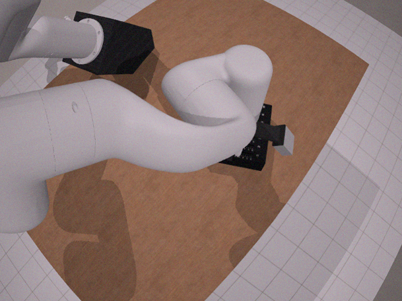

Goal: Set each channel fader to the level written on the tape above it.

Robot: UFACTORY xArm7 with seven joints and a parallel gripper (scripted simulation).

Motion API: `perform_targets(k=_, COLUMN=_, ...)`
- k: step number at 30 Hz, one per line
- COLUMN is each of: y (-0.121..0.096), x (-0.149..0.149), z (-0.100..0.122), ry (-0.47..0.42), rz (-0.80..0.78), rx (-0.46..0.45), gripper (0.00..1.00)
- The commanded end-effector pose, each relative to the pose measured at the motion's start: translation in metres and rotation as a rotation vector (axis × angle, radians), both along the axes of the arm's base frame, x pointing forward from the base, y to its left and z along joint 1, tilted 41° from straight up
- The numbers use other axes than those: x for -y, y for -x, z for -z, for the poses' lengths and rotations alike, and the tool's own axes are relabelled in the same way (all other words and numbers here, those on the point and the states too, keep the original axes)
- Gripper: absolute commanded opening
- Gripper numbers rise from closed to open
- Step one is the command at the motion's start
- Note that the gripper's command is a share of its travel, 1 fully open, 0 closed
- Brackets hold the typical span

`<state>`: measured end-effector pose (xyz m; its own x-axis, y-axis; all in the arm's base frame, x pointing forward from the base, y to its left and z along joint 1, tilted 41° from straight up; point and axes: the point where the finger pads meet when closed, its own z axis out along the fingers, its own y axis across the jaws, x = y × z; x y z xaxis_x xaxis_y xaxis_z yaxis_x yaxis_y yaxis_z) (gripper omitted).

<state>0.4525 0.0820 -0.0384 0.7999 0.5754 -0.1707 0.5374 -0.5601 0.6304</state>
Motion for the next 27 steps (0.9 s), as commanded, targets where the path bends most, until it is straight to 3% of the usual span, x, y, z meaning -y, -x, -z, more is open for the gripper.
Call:
perform_targets(k=1, y=-0.002, x=-0.003, z=-0.001, ry=-0.003, rz=-0.003, rx=0.003, gripper=0.0)
perform_targets(k=27, y=-0.012, x=-0.011, z=0.001, ry=-0.003, rz=-0.003, rx=0.003, gripper=0.0)
